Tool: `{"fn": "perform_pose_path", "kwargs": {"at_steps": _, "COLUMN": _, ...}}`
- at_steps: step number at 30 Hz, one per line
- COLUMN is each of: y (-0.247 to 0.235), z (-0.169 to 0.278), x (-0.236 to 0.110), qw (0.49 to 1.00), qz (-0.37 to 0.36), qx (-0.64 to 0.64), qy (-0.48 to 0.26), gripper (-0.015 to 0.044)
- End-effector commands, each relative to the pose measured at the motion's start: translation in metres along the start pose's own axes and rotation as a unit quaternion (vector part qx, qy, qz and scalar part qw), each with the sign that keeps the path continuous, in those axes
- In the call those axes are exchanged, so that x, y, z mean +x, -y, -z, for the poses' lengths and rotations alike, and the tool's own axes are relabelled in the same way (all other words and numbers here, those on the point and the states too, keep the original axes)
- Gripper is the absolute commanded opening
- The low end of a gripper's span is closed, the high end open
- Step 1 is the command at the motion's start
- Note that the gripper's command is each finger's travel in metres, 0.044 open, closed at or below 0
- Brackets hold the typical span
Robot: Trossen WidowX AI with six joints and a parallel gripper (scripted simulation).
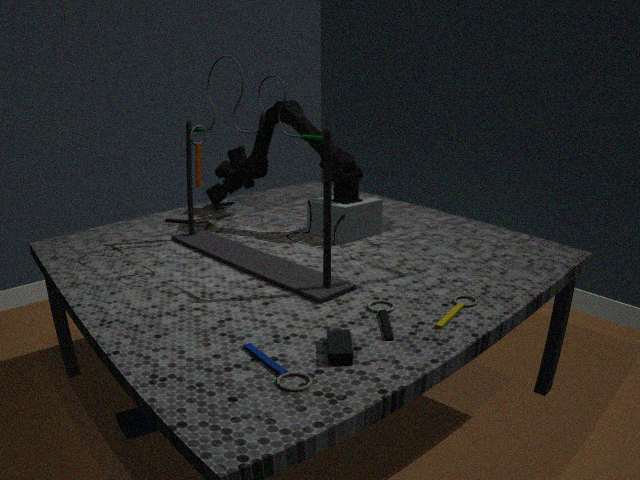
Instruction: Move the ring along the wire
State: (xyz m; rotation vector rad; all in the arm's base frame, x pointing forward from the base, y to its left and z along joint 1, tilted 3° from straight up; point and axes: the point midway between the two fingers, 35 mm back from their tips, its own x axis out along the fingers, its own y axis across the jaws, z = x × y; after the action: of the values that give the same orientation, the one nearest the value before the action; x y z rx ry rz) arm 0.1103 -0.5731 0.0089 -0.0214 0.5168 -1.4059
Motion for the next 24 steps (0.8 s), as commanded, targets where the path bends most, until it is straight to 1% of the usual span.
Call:
{"fn": "perform_pose_path", "kwargs": {"at_steps": 1, "y": -0.040, "z": -0.004, "x": -0.030, "qw": 0.993, "qz": -0.109, "qx": -0.014, "qy": 0.036, "gripper": 0.0160}}
{"fn": "perform_pose_path", "kwargs": {"at_steps": 6, "y": -0.083, "z": -0.004, "x": -0.072, "qw": 0.970, "qz": -0.231, "qx": -0.028, "qy": 0.074, "gripper": 0.0160}}
{"fn": "perform_pose_path", "kwargs": {"at_steps": 12, "y": -0.126, "z": 0.000, "x": -0.138, "qw": 0.920, "qz": -0.371, "qx": -0.042, "qy": 0.119, "gripper": 0.0160}}
{"fn": "perform_pose_path", "kwargs": {"at_steps": 18, "y": -0.157, "z": 0.006, "x": -0.215, "qw": 0.848, "qz": -0.501, "qx": -0.052, "qy": 0.162, "gripper": 0.0160}}
{"fn": "perform_pose_path", "kwargs": {"at_steps": 24, "y": -0.173, "z": 0.016, "x": -0.300, "qw": 0.758, "qz": -0.618, "qx": -0.057, "qy": 0.200, "gripper": 0.0160}}
